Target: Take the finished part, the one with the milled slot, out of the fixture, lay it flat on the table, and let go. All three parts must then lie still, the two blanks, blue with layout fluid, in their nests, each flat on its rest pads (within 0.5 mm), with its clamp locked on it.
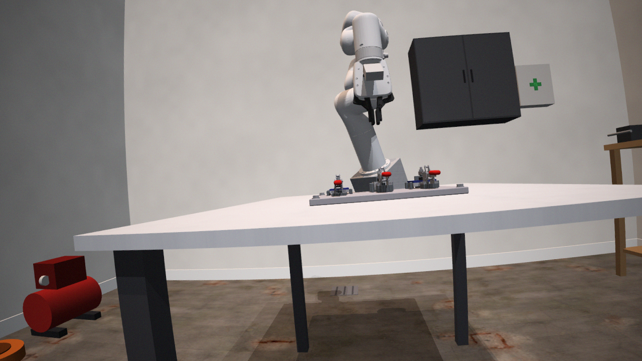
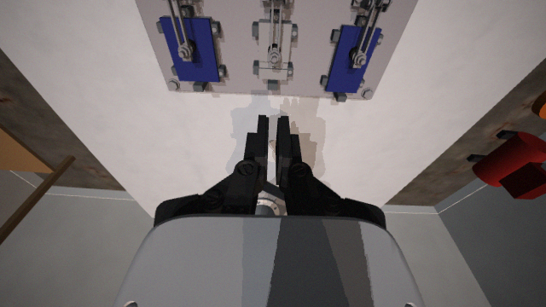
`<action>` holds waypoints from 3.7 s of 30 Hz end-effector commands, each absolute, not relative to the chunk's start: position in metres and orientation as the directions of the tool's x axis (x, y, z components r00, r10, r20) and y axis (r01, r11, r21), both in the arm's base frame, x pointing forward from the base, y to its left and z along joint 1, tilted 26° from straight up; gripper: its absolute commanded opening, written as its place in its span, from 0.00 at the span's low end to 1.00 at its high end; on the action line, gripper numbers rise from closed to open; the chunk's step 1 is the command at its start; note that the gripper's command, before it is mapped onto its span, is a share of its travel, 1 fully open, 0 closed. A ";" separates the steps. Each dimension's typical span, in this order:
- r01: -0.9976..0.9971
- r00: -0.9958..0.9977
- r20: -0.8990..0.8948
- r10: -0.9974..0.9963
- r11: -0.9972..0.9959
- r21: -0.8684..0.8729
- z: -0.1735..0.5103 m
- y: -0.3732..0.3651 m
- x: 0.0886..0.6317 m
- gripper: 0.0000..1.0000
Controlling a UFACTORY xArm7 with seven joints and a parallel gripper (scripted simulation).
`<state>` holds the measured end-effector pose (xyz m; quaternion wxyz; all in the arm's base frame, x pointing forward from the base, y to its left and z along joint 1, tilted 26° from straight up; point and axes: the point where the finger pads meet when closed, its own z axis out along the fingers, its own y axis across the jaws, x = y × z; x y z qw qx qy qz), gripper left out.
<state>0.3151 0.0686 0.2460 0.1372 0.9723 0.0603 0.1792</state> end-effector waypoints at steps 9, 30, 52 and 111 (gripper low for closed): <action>0.069 0.927 0.335 0.168 -0.955 0.288 0.247 0.069 0.316 1.00; 0.069 0.927 0.335 0.168 -0.955 0.288 0.247 0.069 0.316 1.00; 0.069 0.927 0.335 0.168 -0.955 0.288 0.247 0.069 0.316 0.47; 0.068 0.928 0.334 0.167 -0.955 0.288 0.247 0.069 0.316 0.47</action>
